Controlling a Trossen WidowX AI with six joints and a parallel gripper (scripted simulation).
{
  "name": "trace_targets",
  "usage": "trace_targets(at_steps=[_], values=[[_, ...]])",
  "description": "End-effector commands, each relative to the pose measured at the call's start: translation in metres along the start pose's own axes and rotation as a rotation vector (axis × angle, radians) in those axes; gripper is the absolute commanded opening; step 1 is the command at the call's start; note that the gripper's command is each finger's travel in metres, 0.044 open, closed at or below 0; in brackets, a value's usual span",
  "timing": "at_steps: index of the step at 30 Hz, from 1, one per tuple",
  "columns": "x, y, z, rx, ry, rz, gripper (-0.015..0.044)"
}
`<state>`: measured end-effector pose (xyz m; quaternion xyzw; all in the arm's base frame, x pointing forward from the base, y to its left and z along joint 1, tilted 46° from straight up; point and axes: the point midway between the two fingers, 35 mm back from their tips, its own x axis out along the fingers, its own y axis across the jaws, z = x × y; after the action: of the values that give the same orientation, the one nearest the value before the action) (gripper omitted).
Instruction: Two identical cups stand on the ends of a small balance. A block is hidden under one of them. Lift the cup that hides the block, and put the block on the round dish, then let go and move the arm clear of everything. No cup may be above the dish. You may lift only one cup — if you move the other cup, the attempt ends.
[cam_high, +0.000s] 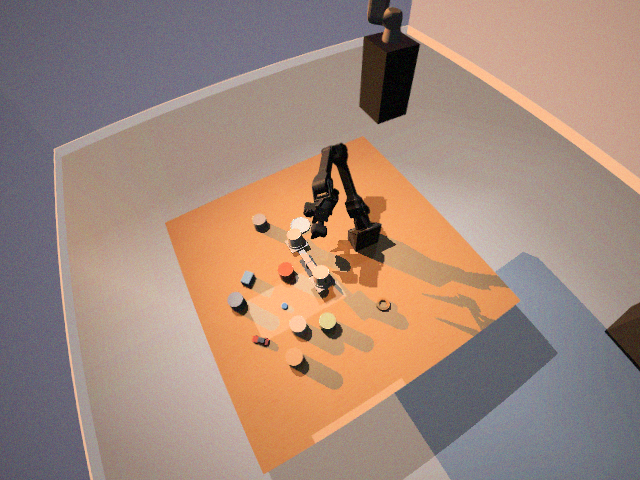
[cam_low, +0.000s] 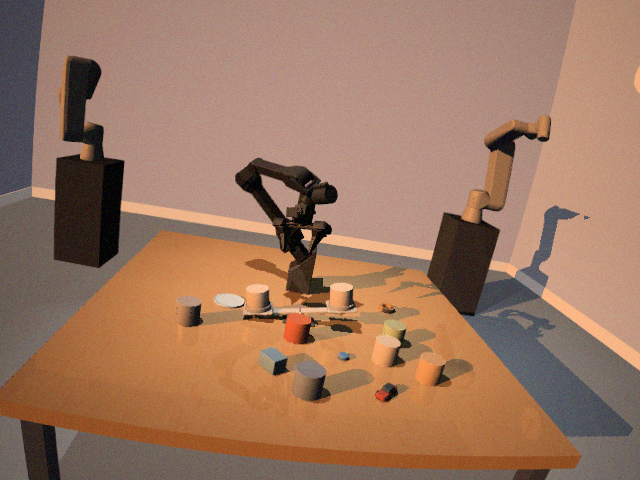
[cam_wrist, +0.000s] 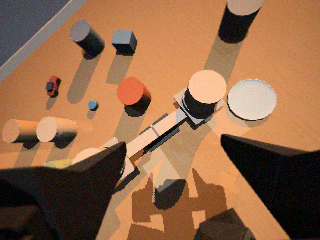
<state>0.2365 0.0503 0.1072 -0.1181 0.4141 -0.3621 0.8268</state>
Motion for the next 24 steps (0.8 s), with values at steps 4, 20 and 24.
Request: trace_targets(at_steps=[4, 20, 24], values=[[0.017, -0.007, 0.014, 0.148, 0.073, -0.058, 0.044], [0.068, -0.035, 0.05, 0.616, 0.214, -0.236, 0.044], [0.082, -0.045, 0.058, 0.738, 0.241, -0.287, 0.044]])
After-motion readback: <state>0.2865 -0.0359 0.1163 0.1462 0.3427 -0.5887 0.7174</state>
